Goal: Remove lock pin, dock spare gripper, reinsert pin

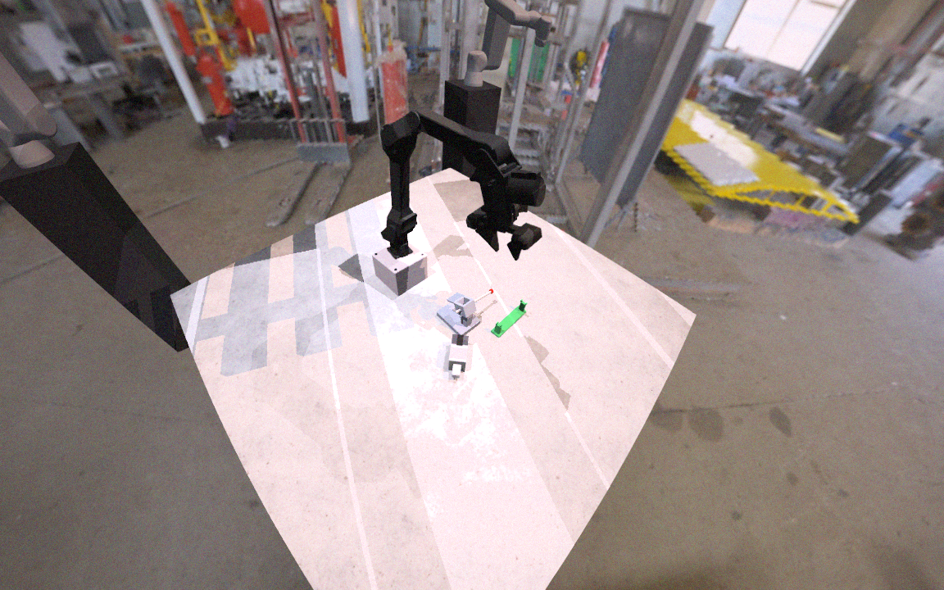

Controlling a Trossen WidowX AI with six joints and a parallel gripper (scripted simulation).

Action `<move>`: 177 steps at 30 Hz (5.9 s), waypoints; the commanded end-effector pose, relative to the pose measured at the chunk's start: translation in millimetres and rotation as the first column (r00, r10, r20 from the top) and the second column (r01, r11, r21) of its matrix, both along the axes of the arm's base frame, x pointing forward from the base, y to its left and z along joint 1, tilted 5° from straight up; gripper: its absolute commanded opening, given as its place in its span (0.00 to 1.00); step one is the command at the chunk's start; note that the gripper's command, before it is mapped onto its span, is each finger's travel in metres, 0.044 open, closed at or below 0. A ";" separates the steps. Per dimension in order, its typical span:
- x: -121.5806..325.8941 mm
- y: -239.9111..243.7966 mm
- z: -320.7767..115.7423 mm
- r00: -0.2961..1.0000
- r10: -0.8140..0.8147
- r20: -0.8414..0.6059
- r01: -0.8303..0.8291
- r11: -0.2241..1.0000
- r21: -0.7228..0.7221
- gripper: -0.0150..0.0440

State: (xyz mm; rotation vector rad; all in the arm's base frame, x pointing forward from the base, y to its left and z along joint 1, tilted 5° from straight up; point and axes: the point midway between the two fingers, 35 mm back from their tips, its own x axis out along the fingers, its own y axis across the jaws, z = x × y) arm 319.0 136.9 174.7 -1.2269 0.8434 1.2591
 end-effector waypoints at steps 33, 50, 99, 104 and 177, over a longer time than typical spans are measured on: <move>-40.0 8.8 -168.3 0.974 -0.010 -0.228 -0.037 0.979 -0.200 0.76; -43.1 8.5 -196.1 0.973 -0.010 -0.229 -0.037 0.979 -0.201 0.76; -45.2 13.1 -201.0 0.968 0.017 -0.251 -0.035 0.997 -0.070 0.25; -45.6 15.9 -200.0 0.967 0.022 -0.253 -0.038 0.998 -0.058 0.25; -49.4 60.7 -192.3 0.956 0.020 -0.292 -0.040 0.997 -0.065 0.25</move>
